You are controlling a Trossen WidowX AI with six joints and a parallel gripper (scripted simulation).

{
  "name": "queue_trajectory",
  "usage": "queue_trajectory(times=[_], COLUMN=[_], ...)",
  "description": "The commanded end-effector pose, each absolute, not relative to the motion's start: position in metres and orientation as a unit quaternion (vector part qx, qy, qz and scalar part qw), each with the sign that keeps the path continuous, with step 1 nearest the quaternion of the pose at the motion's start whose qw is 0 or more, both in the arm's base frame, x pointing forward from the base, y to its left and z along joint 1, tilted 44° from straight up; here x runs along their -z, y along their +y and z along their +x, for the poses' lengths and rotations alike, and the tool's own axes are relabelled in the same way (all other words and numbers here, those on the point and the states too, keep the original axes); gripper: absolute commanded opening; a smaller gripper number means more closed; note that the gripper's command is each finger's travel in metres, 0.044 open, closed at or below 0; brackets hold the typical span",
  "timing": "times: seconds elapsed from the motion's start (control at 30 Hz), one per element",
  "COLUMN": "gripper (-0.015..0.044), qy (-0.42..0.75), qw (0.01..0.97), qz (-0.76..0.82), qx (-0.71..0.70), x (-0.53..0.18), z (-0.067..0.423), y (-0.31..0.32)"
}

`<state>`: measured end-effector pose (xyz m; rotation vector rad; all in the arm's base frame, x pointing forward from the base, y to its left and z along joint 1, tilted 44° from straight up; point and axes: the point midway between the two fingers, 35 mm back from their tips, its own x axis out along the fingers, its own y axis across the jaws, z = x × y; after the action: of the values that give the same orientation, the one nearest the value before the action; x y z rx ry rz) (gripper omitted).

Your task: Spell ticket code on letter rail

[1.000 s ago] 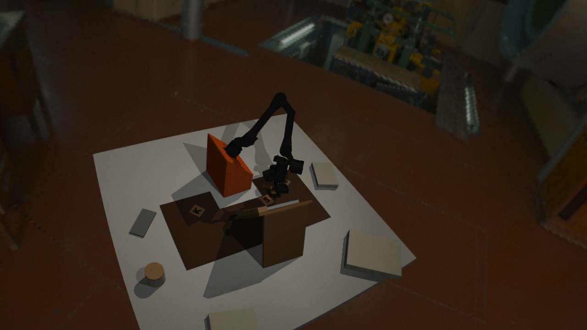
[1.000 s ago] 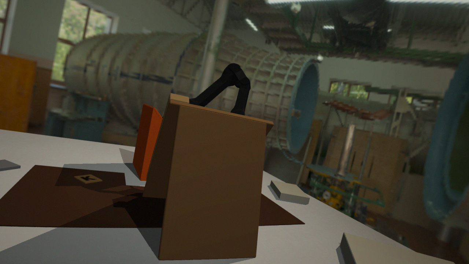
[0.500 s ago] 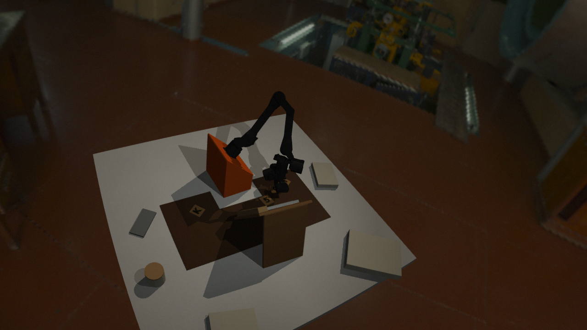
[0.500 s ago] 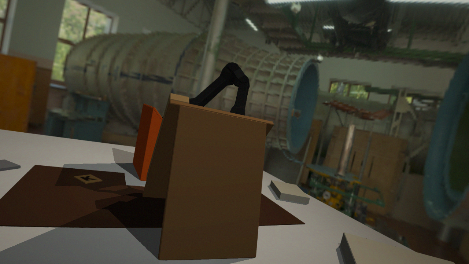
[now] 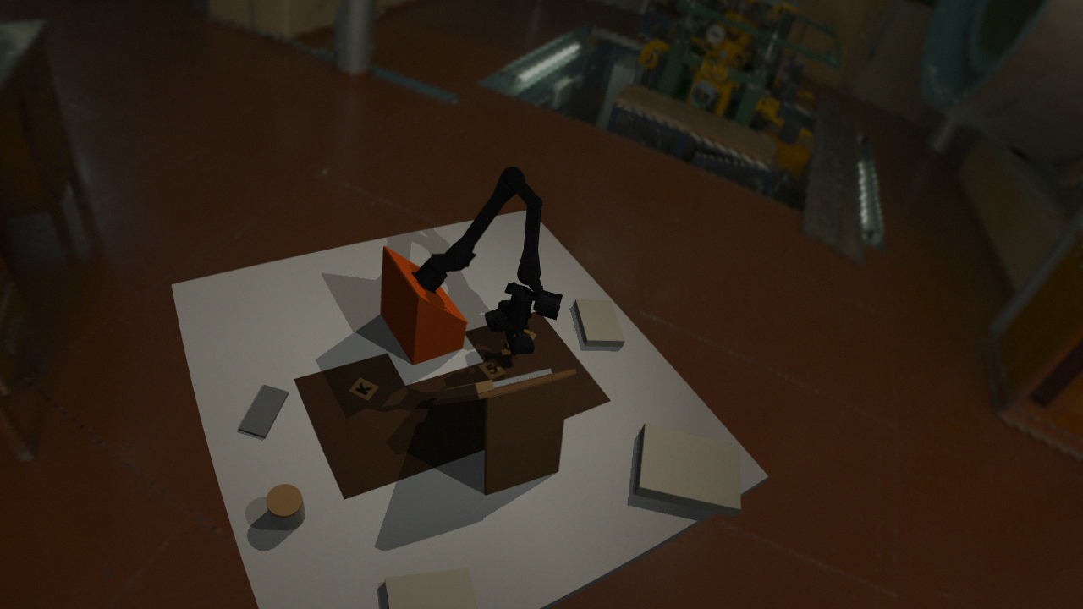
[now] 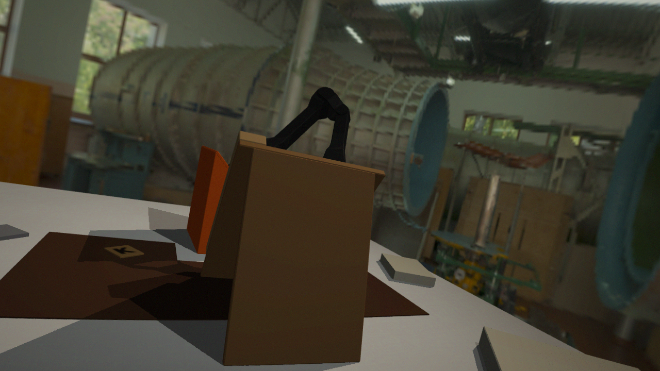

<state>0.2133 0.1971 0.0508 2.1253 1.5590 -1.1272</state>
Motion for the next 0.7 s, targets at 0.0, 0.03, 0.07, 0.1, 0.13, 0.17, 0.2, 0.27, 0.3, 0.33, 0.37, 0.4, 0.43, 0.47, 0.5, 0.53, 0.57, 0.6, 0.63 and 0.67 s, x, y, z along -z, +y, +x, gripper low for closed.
queue_trajectory(times=[0.0,0.03,0.07,0.1,0.13,0.17,0.2,0.27,0.3,0.33,0.37,0.4,0.43,0.47,0.5,0.53,0.57,0.6,0.63,0.67], gripper=[0.0000,0.0000,0.0000,0.0000,0.0000,0.0000,0.0000,0.0000,0.0000,0.0000,0.0000,0.0000,0.0000,0.0000,0.0000,0.0000,0.0000,0.0000,0.0000,0.0000], qy=[0.539,0.539,0.539,0.539,0.539,0.538,0.538,0.536,0.534,0.533,0.531,0.529,0.526,0.524,0.521,0.518,0.515,0.512,0.508,0.504], qw=[0.176,0.189,0.203,0.217,0.231,0.245,0.259,0.287,0.302,0.316,0.330,0.344,0.358,0.372,0.386,0.400,0.415,0.429,0.443,0.457], qz=[0.741,0.742,0.743,0.744,0.744,0.744,0.744,0.743,0.742,0.741,0.739,0.737,0.735,0.733,0.730,0.727,0.724,0.721,0.717,0.713], qx=[0.361,0.351,0.341,0.330,0.320,0.310,0.300,0.280,0.271,0.261,0.251,0.242,0.233,0.223,0.214,0.205,0.196,0.187,0.178,0.170], x=[-0.054,-0.055,-0.056,-0.057,-0.058,-0.060,-0.061,-0.064,-0.065,-0.066,-0.068,-0.069,-0.071,-0.073,-0.074,-0.076,-0.078,-0.079,-0.081,-0.083], z=[0.224,0.227,0.230,0.234,0.237,0.240,0.244,0.251,0.254,0.257,0.261,0.264,0.267,0.271,0.274,0.277,0.281,0.284,0.287,0.291], y=[0.195,0.195,0.194,0.193,0.193,0.192,0.191,0.189,0.189,0.188,0.187,0.186,0.185,0.184,0.183,0.182,0.181,0.179,0.178,0.177])
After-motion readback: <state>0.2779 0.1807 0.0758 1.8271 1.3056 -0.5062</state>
